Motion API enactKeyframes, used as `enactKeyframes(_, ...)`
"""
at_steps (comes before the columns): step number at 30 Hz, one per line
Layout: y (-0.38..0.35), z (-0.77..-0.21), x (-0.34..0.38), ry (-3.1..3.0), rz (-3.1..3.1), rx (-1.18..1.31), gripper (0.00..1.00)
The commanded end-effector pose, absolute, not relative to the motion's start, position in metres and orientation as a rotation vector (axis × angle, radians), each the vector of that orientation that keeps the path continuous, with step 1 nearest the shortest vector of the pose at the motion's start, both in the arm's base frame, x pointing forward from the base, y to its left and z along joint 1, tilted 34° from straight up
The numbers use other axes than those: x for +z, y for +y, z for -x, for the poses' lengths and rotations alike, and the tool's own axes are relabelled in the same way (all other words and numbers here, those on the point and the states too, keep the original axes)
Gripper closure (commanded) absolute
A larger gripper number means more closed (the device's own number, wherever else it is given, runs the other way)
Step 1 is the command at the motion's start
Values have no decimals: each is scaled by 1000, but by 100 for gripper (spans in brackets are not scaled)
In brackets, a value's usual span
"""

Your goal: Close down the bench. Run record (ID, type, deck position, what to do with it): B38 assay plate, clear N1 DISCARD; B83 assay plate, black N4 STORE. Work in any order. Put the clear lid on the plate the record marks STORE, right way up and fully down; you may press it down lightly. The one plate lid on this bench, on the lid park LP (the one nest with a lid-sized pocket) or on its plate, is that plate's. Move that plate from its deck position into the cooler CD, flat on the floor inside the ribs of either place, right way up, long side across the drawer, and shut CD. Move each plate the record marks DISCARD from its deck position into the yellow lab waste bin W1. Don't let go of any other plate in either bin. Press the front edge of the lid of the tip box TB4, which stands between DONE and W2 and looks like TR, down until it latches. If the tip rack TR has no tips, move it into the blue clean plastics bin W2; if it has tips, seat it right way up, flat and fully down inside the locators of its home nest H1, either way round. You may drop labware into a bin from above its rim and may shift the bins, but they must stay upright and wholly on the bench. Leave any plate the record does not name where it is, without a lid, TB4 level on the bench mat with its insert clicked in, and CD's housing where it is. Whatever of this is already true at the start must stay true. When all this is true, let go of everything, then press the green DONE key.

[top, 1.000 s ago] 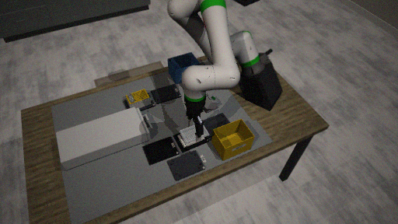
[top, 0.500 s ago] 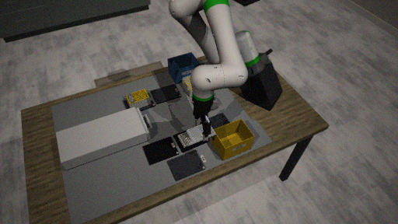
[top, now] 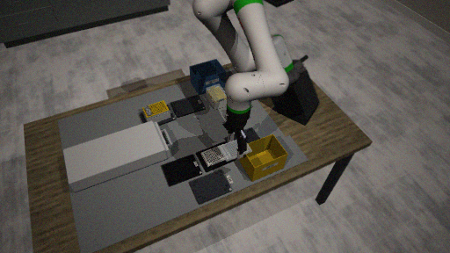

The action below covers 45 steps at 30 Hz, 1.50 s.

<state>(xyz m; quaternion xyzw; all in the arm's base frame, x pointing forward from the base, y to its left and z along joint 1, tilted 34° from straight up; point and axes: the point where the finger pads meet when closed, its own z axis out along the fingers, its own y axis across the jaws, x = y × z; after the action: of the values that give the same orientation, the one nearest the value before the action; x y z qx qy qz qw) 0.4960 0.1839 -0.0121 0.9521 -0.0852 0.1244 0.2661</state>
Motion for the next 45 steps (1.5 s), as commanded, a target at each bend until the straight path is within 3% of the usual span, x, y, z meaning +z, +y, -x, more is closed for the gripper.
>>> enactKeyframes(1,187,-490,-15,-230,-2571,337,100)
enactKeyframes(45,227,-405,-60,-230,-2571,337,100)
